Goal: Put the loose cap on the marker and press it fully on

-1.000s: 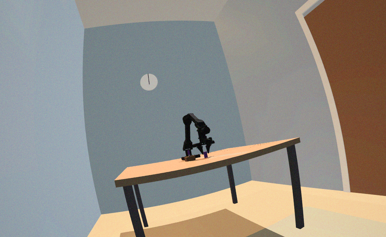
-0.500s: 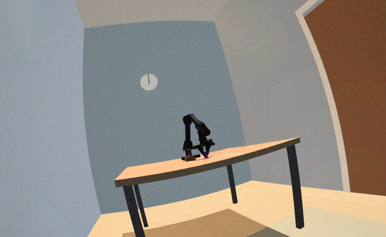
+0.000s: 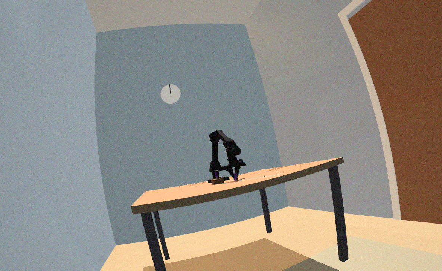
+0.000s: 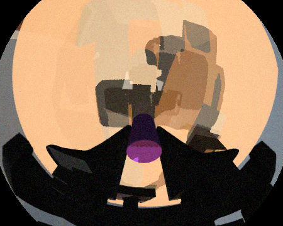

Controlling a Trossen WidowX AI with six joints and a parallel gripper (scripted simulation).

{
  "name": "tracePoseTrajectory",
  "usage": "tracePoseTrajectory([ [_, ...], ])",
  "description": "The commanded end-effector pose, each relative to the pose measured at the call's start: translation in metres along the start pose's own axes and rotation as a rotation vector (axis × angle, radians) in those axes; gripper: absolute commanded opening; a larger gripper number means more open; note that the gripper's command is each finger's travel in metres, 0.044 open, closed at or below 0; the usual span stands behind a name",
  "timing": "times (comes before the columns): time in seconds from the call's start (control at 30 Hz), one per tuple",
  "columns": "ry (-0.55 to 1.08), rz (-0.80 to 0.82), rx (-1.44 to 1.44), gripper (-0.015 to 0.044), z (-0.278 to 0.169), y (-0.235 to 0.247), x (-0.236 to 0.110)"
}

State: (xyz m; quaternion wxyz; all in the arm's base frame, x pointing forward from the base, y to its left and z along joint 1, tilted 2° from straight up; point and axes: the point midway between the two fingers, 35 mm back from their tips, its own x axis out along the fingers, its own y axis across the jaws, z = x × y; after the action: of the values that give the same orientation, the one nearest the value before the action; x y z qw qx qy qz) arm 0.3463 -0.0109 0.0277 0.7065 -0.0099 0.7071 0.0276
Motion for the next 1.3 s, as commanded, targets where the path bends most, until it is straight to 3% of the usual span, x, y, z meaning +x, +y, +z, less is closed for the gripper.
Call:
tracePoseTrajectory([
  [0.0, -0.012, -0.004, 0.005, 0.0000, 0.003, -0.001, -0.013],
  [0.63, -0.012, -0.004, 0.005, 0.0000, 0.002, -0.001, -0.057],
  [1.27, -0.011, -0.010, 0.007, 0.0000, -0.026, -0.064, -0.088],
])
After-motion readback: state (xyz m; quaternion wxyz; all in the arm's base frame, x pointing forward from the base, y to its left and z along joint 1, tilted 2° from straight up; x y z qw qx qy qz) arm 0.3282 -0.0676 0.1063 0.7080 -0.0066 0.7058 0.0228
